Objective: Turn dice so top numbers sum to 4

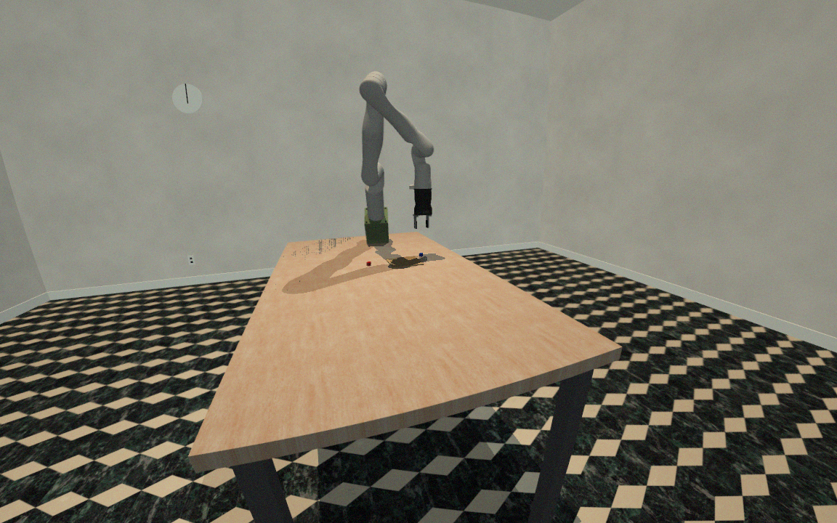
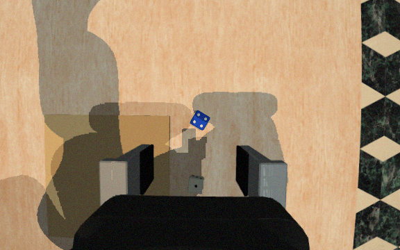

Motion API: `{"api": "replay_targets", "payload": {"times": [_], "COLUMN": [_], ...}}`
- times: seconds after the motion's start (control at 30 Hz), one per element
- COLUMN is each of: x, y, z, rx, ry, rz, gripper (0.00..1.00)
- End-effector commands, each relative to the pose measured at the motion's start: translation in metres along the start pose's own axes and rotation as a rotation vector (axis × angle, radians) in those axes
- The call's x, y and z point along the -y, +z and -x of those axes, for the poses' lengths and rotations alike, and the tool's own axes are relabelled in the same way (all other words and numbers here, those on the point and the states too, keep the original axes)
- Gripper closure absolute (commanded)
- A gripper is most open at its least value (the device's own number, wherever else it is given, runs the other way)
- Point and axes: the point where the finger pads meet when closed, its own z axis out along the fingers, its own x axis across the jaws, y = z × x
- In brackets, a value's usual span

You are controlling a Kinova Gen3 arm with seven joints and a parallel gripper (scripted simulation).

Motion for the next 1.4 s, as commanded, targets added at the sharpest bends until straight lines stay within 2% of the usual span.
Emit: {"api": "replay_targets", "payload": {"times": [0.0,1.37], "x": [0.0,-0.01], "y": [0.0,-0.002], "z": [0.0,0.012], "rx": [-0.001,-0.006], "ry": [0.0,0.116], "rz": [0.001,0.004], "gripper": [0.0,0.0]}}
